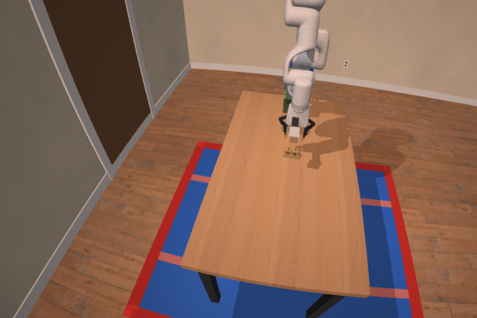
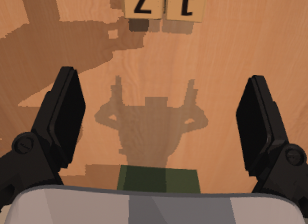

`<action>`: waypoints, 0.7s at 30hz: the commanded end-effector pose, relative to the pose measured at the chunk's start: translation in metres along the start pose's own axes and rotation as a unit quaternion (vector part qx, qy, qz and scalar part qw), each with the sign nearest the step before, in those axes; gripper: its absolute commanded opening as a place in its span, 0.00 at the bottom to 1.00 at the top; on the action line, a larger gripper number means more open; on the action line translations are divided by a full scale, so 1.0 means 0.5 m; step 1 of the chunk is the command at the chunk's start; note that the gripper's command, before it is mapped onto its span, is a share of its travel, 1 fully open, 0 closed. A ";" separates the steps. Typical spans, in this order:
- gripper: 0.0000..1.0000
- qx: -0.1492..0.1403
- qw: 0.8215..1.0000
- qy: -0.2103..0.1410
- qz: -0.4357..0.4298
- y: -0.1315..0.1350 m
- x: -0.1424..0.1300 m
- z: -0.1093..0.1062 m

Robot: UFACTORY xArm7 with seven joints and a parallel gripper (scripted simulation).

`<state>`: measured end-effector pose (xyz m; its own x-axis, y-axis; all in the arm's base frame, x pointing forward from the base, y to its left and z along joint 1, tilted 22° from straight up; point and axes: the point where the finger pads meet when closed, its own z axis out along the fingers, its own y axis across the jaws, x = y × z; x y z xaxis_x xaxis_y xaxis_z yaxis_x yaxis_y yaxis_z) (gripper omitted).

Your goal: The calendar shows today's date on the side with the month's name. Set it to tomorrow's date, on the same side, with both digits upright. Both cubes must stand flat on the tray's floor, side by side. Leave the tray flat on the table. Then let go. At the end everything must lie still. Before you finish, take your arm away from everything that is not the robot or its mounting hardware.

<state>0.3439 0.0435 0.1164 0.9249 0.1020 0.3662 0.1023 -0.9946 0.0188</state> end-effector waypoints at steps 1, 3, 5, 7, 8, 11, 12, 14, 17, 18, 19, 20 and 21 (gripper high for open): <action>1.00 0.000 1.000 0.001 -0.014 0.001 0.002 -0.001; 1.00 0.000 1.000 0.001 -0.025 0.002 0.001 -0.001; 1.00 -0.001 0.998 0.001 -0.055 0.004 0.000 -0.001; 1.00 -0.002 0.995 0.001 -0.098 0.007 -0.002 -0.001; 1.00 -0.003 0.992 0.001 -0.124 0.009 -0.003 -0.001; 1.00 -0.004 0.983 0.001 -0.183 0.012 -0.005 0.000; 1.00 -0.004 0.983 0.001 -0.185 0.012 -0.006 0.000; 1.00 -0.005 0.971 0.000 -0.238 0.016 -0.008 0.000; 1.00 -0.005 0.956 0.000 -0.293 0.019 -0.011 0.001; 1.00 -0.005 0.956 0.000 -0.293 0.019 -0.011 0.001; 1.00 -0.005 0.956 0.000 -0.293 0.019 -0.011 0.001; 1.00 -0.005 0.955 0.000 -0.296 0.019 -0.011 0.001; 1.00 -0.006 0.942 0.000 -0.336 0.021 -0.014 0.002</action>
<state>0.3390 0.0338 0.1128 0.7256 0.6258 0.2862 0.5801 -0.7800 0.2347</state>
